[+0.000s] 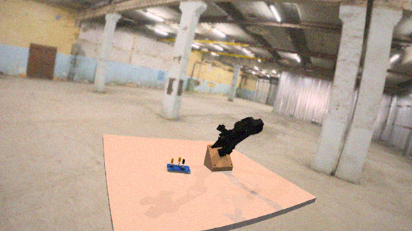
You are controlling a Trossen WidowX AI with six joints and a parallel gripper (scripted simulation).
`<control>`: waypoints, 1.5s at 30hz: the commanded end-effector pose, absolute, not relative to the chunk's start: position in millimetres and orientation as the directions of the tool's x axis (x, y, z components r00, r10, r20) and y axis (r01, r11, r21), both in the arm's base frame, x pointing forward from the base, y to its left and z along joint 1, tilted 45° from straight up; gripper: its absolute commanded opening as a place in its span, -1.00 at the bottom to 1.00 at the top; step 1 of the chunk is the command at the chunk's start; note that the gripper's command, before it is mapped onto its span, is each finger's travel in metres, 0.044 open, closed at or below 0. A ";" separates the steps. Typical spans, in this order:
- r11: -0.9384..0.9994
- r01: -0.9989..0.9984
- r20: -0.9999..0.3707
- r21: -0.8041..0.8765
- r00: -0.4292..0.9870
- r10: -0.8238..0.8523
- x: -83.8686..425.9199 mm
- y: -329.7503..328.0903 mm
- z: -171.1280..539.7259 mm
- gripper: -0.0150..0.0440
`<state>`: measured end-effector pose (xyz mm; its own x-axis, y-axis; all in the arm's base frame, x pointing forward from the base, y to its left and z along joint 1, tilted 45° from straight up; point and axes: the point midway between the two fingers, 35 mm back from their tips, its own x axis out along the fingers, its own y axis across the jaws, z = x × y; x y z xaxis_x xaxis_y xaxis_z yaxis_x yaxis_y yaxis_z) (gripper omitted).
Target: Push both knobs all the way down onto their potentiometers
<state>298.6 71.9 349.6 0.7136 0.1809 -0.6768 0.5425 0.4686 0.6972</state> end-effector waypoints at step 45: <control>0.029 0.987 -0.716 0.158 0.094 0.692 340.1 -31.6 81.7 -0.49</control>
<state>338.8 -34.8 82.4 0.0901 0.6795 -0.7281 0.9879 0.0318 0.1519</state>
